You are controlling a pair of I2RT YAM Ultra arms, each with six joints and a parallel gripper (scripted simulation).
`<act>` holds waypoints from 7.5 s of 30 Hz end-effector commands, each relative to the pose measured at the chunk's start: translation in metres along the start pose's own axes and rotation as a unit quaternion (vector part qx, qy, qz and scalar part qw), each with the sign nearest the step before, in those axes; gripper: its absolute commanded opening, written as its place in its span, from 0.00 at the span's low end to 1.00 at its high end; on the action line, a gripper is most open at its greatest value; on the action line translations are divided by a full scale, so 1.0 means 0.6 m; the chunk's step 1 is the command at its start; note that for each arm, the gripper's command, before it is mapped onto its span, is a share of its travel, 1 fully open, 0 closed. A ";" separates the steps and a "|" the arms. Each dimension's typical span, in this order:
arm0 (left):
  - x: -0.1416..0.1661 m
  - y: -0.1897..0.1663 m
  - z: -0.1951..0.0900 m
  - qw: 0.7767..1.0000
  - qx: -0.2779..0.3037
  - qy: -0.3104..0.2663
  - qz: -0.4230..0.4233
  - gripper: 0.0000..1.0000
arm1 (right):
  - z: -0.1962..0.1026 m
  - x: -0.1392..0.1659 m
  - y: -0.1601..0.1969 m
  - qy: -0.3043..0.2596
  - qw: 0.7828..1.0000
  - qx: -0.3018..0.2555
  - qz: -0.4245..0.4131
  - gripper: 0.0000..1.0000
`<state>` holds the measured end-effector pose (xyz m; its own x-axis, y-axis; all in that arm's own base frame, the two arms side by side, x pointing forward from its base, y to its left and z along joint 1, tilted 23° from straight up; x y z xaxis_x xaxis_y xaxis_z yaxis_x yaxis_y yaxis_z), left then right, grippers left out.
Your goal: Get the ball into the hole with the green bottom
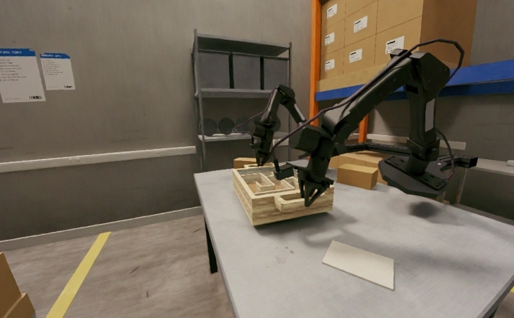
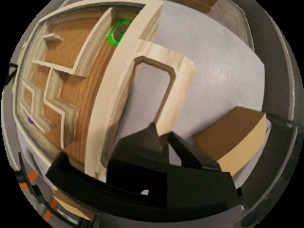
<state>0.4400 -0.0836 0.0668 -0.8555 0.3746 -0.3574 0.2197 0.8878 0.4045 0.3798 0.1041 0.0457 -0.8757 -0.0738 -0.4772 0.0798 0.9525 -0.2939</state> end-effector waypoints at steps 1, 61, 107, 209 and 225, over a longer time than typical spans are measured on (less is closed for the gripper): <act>-0.058 0.002 -0.032 0.998 -0.009 -0.067 -0.009 0.00 | -0.033 -0.059 0.014 -0.070 0.997 -0.017 0.018 0.00; -0.069 0.003 -0.066 0.998 0.003 -0.057 -0.003 0.00 | -0.048 -0.055 0.006 -0.032 0.999 -0.004 0.013 0.00; -0.062 -0.001 -0.048 0.999 -0.029 -0.015 0.002 0.00 | -0.008 -0.066 0.010 -0.016 0.999 -0.031 0.011 0.00; -0.046 0.010 -0.059 0.998 -0.028 -0.053 -0.013 0.00 | -0.006 -0.047 0.013 -0.045 0.998 -0.032 0.013 0.00; -0.073 0.013 -0.058 0.997 -0.032 -0.076 -0.015 0.00 | -0.017 -0.051 0.009 -0.056 0.998 -0.035 0.016 0.00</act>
<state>0.4437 -0.0832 0.0663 -0.8605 0.3678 -0.3525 0.2161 0.8901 0.4012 0.3859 0.1047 0.0464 -0.8806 -0.0726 -0.4682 0.0757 0.9540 -0.2902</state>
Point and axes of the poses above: on each arm, the point where the finger pads meet when closed, its own z axis out along the fingers, its own y axis across the jaws, x = y × z, the point moved 5 cm from there along -z, back along the fingers, and after that the axes turned 6 degrees about z, right-handed, at the moved point
